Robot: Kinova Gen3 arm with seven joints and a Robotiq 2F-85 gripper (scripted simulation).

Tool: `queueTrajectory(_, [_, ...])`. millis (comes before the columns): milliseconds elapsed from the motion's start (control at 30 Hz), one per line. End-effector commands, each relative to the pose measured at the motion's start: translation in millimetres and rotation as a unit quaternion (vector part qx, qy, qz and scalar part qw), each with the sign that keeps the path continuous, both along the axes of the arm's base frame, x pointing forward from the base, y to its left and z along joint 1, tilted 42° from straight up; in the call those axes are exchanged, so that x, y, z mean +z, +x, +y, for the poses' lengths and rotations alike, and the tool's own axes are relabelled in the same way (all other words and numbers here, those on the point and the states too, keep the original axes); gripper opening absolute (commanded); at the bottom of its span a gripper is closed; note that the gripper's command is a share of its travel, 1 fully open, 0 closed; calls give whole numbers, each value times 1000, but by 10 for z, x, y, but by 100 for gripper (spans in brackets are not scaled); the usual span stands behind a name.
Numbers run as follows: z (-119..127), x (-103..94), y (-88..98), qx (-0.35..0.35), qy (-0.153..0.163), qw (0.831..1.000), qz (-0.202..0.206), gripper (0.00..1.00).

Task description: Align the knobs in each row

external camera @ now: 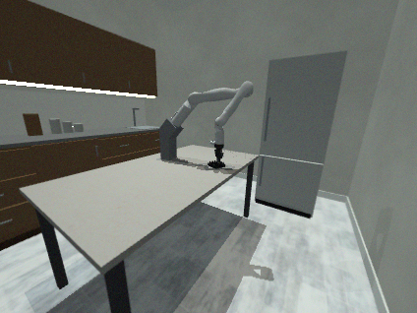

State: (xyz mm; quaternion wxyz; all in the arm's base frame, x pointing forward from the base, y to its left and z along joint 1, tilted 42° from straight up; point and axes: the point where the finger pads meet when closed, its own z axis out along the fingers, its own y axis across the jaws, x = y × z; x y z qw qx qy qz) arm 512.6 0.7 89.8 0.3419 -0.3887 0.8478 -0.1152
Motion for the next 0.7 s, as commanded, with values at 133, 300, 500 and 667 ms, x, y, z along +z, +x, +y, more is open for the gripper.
queueTrajectory(133, [-1, 4, 1, 0, 0, 1000, 0, 19])
queueTrajectory(300, [0, -7, 12, 0, 0, 1000, 0, 19])
queueTrajectory(500, [4, -40, 41, 0, 0, 1000, 0, 19])
queueTrajectory(667, [6, -65, 64, 0, 0, 1000, 0, 19])
